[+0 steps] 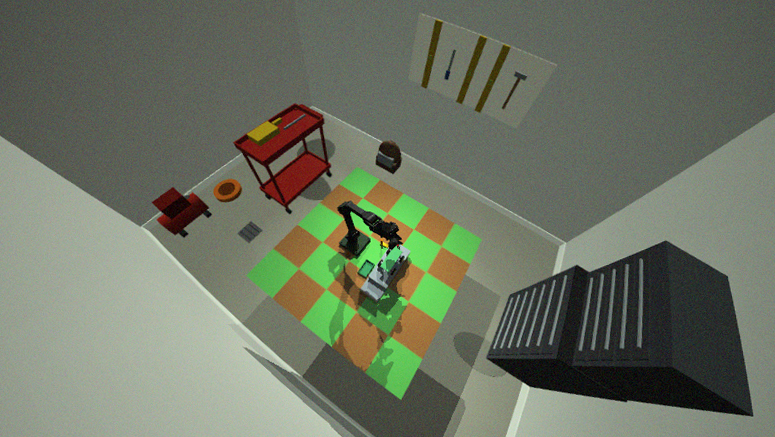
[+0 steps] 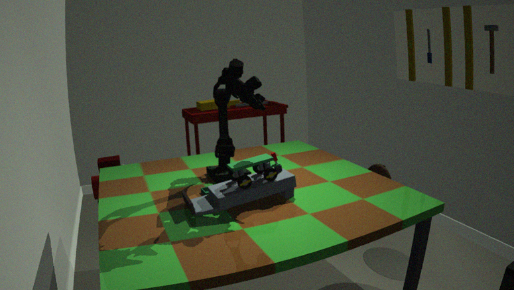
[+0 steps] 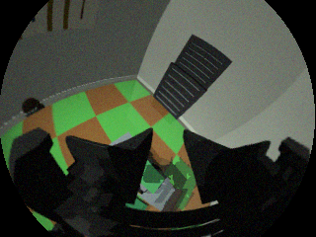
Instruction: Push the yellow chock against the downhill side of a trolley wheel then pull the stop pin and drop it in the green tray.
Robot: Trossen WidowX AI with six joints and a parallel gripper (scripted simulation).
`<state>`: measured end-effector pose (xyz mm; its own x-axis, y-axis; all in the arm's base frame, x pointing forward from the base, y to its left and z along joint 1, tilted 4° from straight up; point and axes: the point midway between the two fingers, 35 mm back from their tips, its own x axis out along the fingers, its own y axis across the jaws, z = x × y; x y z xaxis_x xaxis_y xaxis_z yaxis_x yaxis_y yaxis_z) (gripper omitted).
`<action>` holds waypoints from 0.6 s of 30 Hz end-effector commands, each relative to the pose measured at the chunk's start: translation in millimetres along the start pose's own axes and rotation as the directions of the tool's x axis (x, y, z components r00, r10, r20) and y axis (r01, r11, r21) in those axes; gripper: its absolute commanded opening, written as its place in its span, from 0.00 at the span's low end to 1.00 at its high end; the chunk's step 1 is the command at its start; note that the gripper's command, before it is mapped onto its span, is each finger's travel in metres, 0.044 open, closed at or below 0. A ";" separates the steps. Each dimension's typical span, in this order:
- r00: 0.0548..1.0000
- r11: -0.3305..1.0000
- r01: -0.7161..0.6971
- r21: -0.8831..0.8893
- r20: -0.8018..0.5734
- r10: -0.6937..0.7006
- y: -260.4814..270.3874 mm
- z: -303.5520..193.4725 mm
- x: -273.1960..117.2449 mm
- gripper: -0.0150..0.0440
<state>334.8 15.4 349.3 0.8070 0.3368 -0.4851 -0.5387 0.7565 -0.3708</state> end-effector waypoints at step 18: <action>0.674 0.652 -0.693 -0.306 -0.595 0.437 190.6 -116.9 42.1 0.58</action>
<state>256.2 103.5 183.6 0.2512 0.2784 -0.9270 -0.9591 0.2004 -0.1998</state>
